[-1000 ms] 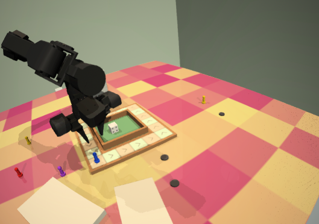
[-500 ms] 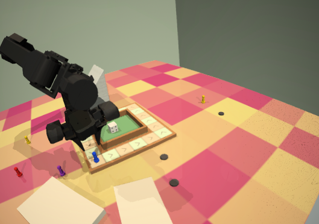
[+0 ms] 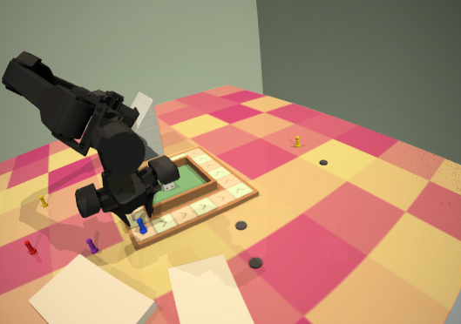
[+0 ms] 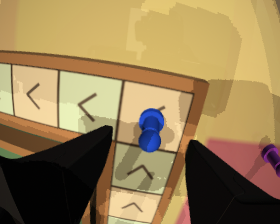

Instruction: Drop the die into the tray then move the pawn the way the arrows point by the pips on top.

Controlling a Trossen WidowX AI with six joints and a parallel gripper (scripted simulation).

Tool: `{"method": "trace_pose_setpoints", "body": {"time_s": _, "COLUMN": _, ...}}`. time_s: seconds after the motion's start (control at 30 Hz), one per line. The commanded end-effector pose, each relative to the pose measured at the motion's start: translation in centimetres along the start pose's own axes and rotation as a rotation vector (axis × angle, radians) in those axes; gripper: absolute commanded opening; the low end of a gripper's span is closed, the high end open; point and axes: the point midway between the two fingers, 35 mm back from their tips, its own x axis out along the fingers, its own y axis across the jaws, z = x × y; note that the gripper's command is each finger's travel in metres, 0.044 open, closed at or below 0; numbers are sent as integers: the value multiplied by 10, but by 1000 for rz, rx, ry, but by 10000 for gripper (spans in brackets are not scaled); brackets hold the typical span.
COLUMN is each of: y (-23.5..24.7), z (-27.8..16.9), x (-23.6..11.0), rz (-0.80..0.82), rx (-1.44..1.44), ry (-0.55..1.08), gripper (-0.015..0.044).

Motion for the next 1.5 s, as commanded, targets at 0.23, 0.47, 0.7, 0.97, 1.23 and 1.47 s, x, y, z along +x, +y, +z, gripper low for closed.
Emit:
{"method": "trace_pose_setpoints", "body": {"time_s": 0.23, "y": 0, "z": 0, "x": 17, "rz": -5, "rx": -5, "ry": -2, "gripper": 200}}
{"method": "trace_pose_setpoints", "body": {"time_s": 0.47, "y": 0, "z": 0, "x": 20, "rz": -5, "rx": -5, "ry": -2, "gripper": 95}}
{"method": "trace_pose_setpoints", "body": {"time_s": 0.7, "y": 0, "z": 0, "x": 20, "rz": -5, "rx": -5, "ry": -2, "gripper": 29}}
{"method": "trace_pose_setpoints", "body": {"time_s": 0.97, "y": 0, "z": 1, "x": 11, "rz": -3, "rx": -5, "ry": -3, "gripper": 0}}
{"method": "trace_pose_setpoints", "body": {"time_s": 1.23, "y": 2, "z": 7, "x": -36, "rz": 5, "rx": -5, "ry": -3, "gripper": 0}}
{"method": "trace_pose_setpoints", "body": {"time_s": 1.47, "y": 1, "z": 5, "x": -79, "rz": 5, "rx": -6, "ry": -2, "gripper": 0}}
